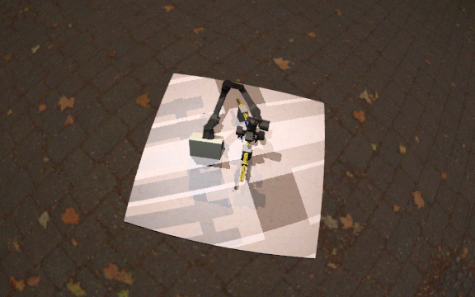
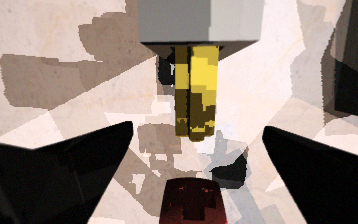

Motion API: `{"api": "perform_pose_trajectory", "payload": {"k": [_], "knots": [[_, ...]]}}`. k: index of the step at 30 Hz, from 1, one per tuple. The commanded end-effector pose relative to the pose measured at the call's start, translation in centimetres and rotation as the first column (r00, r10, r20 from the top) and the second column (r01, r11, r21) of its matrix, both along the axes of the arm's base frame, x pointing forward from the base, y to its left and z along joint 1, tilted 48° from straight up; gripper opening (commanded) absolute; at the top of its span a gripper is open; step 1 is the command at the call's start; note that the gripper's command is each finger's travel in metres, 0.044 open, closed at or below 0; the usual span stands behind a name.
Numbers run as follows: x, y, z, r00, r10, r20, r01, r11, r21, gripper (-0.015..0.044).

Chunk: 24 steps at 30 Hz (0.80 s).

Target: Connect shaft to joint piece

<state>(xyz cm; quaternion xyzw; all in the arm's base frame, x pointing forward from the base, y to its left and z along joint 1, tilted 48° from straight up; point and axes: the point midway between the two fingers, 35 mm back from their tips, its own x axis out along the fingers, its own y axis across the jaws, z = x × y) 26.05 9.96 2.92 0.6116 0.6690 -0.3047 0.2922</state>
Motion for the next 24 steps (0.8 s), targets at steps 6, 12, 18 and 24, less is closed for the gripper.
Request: {"api": "perform_pose_trajectory", "payload": {"k": [6, 12, 18, 24], "knots": [[0.0, 3.2, 3.9, 1.0, 0.0, 0.02, 0.0, 1.0, 0.01, 0.044], [0.0, 3.5, 3.7, 1.0, 0.0, 0.02, 0.0, 1.0, 0.01, 0.044], [-0.1, 4.1, 2.9, 1.0, 0.0, 0.02, 0.0, 1.0, 0.01, 0.044], [-0.1, 4.7, 2.2, 1.0, 0.0, 0.019, 0.0, 1.0, 0.01, 0.044]]}}
